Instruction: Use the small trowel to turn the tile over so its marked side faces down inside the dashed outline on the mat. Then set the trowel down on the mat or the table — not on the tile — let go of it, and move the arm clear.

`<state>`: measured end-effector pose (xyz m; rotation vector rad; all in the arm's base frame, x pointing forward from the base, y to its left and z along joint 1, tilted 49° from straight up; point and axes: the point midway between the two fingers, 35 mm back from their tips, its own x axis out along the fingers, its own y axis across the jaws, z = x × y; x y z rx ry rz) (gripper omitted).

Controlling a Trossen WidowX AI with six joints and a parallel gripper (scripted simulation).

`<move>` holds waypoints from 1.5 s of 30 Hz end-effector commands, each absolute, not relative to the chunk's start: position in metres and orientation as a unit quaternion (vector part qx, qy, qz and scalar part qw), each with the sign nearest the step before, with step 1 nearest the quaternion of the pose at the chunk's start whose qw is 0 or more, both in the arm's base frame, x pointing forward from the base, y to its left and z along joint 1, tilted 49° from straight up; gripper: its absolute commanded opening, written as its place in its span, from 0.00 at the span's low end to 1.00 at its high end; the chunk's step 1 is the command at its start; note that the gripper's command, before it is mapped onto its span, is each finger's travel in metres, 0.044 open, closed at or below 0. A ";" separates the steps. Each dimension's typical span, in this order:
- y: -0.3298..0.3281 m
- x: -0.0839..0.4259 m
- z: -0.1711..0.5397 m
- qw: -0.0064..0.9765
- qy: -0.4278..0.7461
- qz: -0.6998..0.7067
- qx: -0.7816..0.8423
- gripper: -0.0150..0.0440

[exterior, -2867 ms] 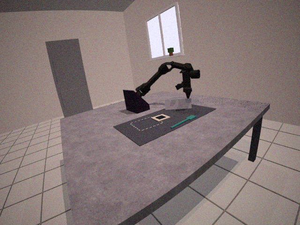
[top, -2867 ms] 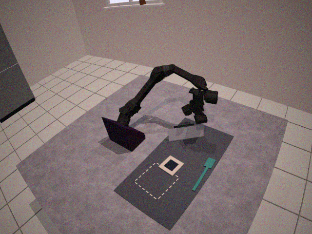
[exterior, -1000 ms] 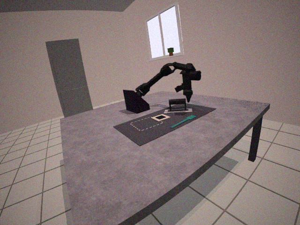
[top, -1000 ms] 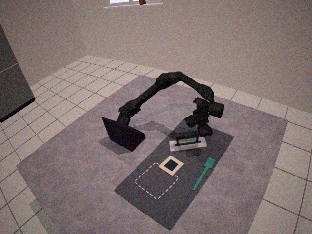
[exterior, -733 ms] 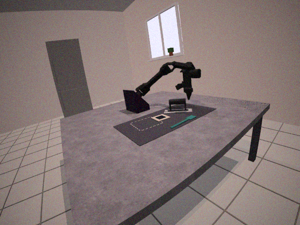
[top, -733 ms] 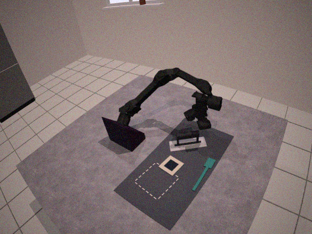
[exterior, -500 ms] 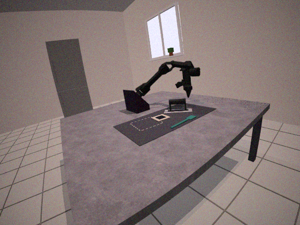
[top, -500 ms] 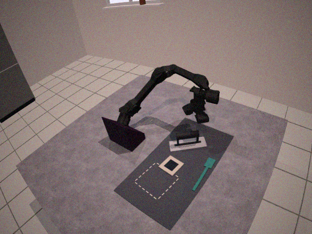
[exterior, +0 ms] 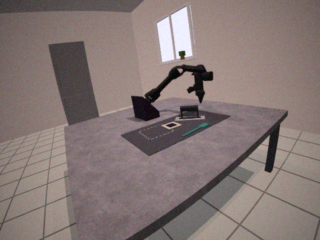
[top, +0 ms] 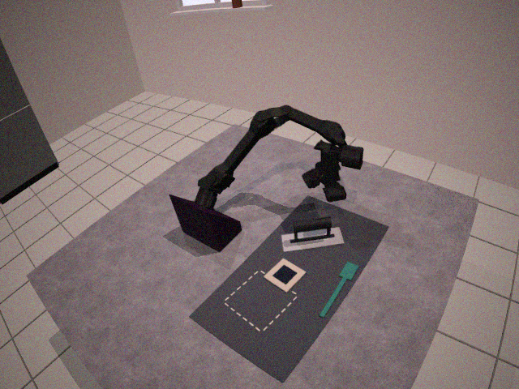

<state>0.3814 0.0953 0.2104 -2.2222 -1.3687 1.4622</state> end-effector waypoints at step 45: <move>0.095 0.381 0.210 0.075 -0.456 0.487 -0.741 0.42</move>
